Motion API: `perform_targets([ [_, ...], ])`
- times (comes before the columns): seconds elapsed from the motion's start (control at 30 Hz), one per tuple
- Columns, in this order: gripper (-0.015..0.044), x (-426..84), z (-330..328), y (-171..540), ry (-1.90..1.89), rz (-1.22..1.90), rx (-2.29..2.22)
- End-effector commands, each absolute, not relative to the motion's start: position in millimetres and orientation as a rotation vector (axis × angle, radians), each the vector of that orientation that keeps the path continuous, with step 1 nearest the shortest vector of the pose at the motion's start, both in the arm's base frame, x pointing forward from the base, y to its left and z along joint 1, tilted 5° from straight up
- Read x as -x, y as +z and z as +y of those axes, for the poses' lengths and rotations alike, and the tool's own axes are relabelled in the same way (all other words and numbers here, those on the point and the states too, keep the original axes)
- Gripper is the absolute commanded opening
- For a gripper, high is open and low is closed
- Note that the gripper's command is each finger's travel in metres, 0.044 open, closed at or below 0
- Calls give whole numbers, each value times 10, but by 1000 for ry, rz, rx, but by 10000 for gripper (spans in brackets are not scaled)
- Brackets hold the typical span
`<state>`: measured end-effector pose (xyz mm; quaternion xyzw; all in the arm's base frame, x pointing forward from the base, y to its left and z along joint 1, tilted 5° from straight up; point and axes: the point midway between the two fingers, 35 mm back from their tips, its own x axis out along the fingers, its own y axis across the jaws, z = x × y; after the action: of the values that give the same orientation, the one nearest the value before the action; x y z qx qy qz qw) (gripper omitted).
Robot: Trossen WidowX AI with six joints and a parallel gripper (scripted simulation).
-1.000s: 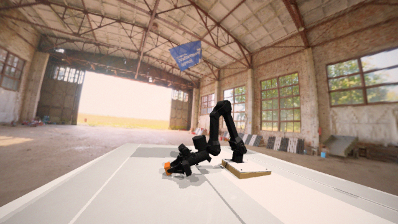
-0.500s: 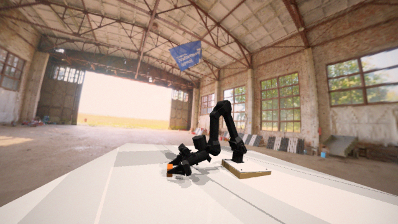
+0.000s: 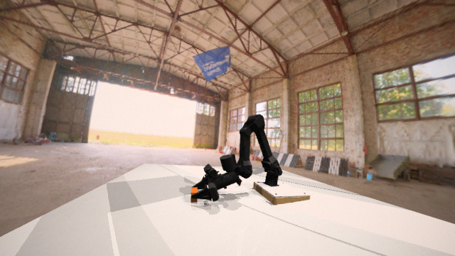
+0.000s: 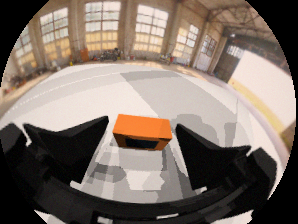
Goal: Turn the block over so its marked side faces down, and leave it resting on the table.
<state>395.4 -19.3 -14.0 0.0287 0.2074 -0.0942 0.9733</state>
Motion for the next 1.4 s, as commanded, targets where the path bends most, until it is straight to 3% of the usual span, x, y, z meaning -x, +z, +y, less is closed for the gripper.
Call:
perform_targets([
  [0.0,440,-3954,-199,-136,-194,417,-54],
  [0.27,440,-3982,-200,-129,-193,437,-58],
  [0.5,440,-4109,-204,94,-191,662,-102],
  [0.77,440,-3802,-182,530,-179,943,-108],
  [1.37,440,-3941,-193,577,-175,1054,-111],
])
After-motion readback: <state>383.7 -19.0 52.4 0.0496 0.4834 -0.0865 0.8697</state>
